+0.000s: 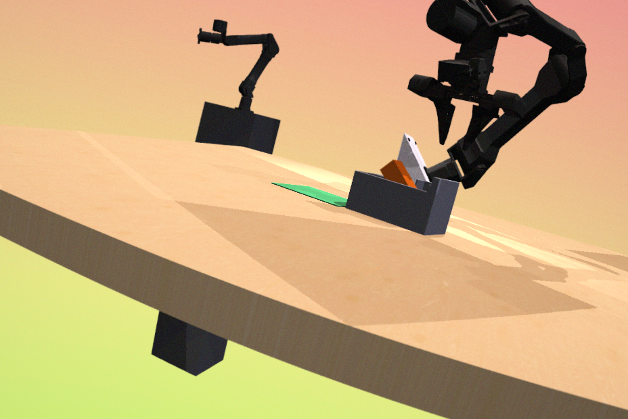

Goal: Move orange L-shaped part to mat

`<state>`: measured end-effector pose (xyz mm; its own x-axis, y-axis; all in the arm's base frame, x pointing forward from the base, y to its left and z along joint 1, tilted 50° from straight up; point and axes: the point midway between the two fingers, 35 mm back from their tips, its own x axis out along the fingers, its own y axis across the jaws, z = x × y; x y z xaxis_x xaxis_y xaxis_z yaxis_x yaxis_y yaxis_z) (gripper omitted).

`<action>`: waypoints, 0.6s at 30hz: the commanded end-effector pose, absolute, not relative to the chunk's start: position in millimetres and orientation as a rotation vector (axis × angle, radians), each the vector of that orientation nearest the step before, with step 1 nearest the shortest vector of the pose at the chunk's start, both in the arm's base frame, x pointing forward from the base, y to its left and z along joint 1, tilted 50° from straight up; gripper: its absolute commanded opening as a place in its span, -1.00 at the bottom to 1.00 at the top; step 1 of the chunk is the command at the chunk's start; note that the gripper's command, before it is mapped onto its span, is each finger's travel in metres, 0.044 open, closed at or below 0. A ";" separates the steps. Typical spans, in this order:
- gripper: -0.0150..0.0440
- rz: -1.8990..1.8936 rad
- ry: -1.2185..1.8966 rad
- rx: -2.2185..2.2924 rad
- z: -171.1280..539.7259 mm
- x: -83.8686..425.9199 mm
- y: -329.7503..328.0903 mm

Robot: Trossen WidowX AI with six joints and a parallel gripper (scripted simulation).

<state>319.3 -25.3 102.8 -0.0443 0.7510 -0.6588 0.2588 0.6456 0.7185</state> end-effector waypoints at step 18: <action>0.46 1.209 1.095 0.023 64.9 313.6 -62.7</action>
<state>317.1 -42.7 90.4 -0.0382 0.7513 -0.6588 -0.2684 0.6274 0.7310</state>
